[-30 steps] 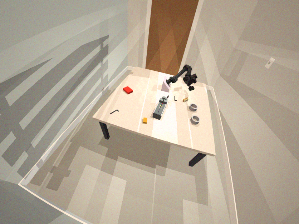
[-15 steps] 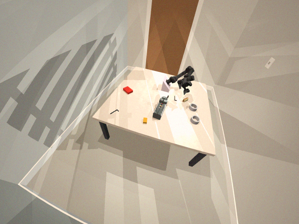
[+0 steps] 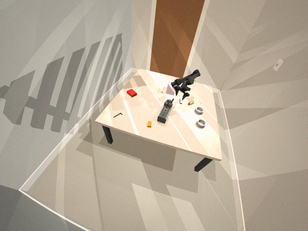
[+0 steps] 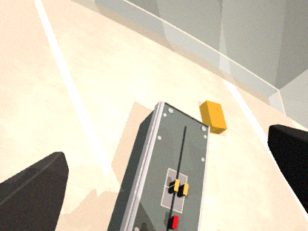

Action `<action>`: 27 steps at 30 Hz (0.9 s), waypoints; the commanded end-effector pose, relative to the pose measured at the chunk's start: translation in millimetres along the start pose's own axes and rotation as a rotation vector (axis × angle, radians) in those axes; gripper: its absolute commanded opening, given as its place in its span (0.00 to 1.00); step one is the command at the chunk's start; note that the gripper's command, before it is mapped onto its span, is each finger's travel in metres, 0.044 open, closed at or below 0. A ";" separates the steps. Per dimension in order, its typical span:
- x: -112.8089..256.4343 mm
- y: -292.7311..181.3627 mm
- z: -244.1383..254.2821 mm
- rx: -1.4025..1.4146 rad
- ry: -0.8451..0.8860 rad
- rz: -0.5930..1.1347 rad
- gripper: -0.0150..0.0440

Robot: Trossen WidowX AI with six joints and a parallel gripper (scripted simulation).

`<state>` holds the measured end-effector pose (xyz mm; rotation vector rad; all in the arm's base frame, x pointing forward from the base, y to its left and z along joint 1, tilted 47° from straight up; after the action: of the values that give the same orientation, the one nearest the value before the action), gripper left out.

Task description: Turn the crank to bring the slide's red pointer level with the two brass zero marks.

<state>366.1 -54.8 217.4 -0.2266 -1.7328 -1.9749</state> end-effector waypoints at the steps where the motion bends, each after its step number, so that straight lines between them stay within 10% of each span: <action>1: -11.5 -9.3 -13.6 -0.053 0.043 0.048 1.00; 27: -63.8 -93.0 -82.1 -0.444 0.290 0.219 1.00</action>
<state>393.3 -123.9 105.2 -0.2521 -1.0605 -2.0898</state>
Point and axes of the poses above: the point midway between the two fingers, 35 mm back from their tips, its own x axis back along the fingers, its own z axis across the jaws, y = z × x, the point moved 5 cm from there along x, back along the fingers, and after that the axes turned 3 degrees about x, right-handed, at the moved point
